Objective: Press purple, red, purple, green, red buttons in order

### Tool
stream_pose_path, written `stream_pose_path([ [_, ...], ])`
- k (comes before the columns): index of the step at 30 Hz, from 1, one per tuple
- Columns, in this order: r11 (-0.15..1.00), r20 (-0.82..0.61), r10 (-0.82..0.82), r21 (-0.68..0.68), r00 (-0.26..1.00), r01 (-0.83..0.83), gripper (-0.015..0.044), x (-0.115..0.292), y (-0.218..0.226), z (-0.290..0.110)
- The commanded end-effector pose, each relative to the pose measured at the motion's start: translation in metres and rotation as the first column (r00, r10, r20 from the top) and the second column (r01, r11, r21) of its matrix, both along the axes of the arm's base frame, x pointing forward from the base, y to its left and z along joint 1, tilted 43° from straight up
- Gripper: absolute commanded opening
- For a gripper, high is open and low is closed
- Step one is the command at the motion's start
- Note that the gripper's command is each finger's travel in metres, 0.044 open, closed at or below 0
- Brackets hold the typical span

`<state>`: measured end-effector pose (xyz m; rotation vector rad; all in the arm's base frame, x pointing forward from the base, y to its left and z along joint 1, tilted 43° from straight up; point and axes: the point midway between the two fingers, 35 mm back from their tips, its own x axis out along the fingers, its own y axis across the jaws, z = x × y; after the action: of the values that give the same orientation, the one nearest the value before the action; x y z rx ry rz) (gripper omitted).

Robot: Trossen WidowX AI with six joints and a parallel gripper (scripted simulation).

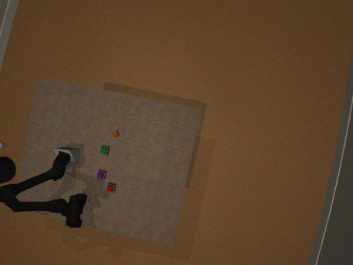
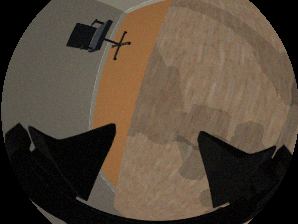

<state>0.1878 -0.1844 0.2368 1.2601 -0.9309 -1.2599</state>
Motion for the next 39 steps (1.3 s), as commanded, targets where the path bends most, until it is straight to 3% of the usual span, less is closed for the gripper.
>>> stream_pose_path([
  [1, 0.934, -0.559, 0.349, 0.143, 0.753, -0.327, 0.04, 0.051, 0.048, -0.038],
  [7, 0.82, -0.819, 0.483, 0.298, 0.311, -0.489, 0.04, 0.068, 0.092, -0.064],
  [12, 0.704, -0.88, 0.456, 0.448, -0.133, -0.551, 0.04, 0.069, 0.129, -0.084],
  [17, 0.597, -0.782, 0.294, 0.599, -0.549, -0.534, 0.04, 0.059, 0.165, -0.099],
  [22, 0.525, -0.539, 0.035, 0.726, -0.842, -0.444, 0.04, 0.04, 0.195, -0.108],
  [26, 0.508, -0.3, -0.172, 0.789, -0.938, -0.345, 0.04, 0.022, 0.214, -0.109],
  [39, 0.508, -0.289, -0.18, 0.791, -0.94, -0.341, 0.04, 0.022, 0.214, -0.109],
])
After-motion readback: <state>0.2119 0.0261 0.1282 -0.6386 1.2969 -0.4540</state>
